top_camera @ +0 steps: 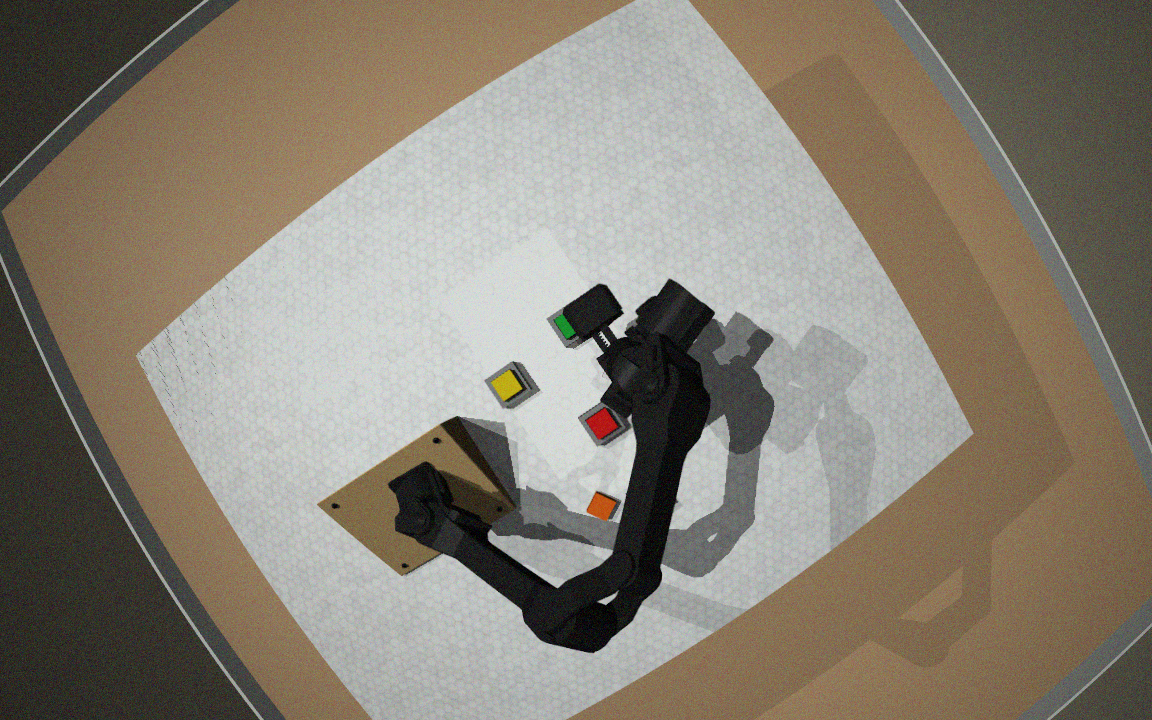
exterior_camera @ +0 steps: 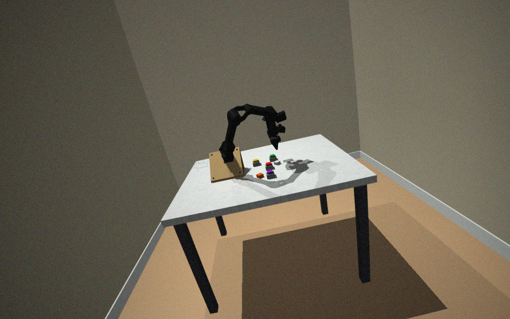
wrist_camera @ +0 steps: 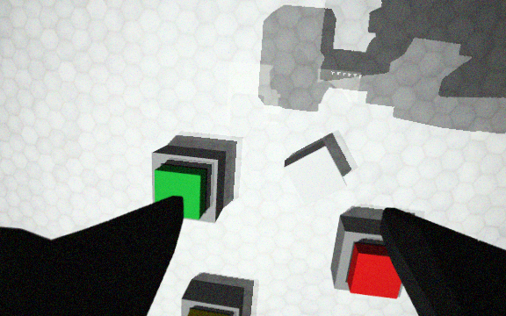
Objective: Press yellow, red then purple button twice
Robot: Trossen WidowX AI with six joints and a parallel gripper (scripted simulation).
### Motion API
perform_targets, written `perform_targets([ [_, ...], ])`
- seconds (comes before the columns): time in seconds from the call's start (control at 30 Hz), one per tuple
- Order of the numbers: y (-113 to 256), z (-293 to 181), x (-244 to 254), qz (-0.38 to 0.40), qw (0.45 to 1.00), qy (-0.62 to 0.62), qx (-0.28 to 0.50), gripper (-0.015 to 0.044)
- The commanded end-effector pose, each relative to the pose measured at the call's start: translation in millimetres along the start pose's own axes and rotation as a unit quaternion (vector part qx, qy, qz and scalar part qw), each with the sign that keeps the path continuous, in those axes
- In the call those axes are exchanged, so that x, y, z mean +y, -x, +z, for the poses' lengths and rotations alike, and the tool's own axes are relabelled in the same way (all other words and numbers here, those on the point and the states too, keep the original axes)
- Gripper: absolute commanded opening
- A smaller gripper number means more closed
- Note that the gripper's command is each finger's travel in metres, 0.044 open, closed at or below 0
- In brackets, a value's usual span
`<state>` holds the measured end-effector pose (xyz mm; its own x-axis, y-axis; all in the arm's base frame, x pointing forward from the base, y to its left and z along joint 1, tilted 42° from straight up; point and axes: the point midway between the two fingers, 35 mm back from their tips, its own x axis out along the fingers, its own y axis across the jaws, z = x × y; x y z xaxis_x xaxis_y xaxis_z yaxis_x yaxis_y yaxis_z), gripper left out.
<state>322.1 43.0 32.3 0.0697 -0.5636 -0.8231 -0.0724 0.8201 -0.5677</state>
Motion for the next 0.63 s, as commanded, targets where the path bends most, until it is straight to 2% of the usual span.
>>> perform_targets([
  [0.0,4,-8,69,-0.001,1.000,0.003,0.011,0.0400],
  [0.33,-1,-71,203,-0.046,0.999,-0.007,0.015,0.0400],
  [0.6,-2,-78,211,-0.051,0.999,-0.008,0.014,0.0400],
])
